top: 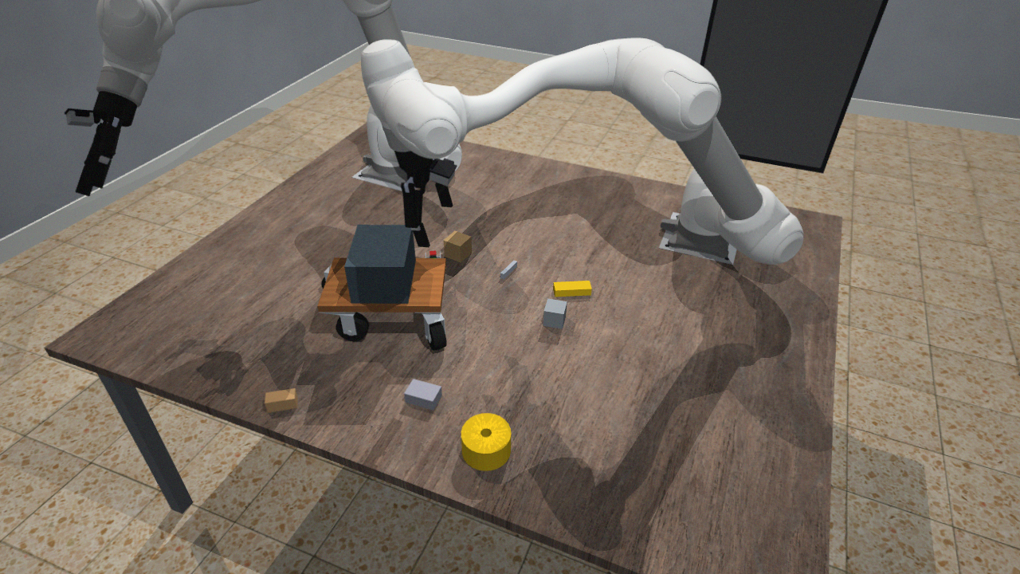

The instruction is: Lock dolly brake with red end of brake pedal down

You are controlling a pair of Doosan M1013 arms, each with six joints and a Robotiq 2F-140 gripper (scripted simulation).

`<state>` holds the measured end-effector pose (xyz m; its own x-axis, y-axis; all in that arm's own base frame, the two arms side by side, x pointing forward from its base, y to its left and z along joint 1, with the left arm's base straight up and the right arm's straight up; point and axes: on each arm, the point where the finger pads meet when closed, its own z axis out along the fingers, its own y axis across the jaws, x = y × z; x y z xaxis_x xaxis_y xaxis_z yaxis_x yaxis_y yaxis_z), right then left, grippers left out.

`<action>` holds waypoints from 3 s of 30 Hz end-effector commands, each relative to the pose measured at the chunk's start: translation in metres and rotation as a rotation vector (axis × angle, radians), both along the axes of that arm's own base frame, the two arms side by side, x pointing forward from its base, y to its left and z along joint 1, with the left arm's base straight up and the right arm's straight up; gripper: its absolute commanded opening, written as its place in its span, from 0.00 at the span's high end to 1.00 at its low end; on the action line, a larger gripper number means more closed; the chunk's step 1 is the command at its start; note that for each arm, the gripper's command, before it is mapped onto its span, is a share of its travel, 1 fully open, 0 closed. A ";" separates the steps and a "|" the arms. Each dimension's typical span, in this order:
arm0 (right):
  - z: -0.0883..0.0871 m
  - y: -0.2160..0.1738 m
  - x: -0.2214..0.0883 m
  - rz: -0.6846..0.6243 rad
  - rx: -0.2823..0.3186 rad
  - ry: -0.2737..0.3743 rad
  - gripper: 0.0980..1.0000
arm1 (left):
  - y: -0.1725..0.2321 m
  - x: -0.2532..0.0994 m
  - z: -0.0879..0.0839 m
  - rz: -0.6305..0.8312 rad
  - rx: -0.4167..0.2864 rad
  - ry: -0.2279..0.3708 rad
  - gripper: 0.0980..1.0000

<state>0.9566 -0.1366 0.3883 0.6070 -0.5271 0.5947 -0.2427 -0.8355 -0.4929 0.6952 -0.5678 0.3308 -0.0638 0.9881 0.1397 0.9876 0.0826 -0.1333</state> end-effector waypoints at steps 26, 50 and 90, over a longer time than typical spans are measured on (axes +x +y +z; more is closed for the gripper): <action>-0.008 -0.015 -0.009 -0.009 0.001 0.020 0.00 | 0.000 0.000 0.001 0.000 -0.001 -0.002 0.00; -0.128 -0.185 -0.185 -0.192 0.102 0.439 0.00 | 0.000 0.000 0.001 0.000 -0.001 -0.002 0.00; -0.270 -0.289 -0.645 -0.439 0.516 0.981 0.00 | 0.000 0.000 0.001 0.000 -0.001 -0.002 0.00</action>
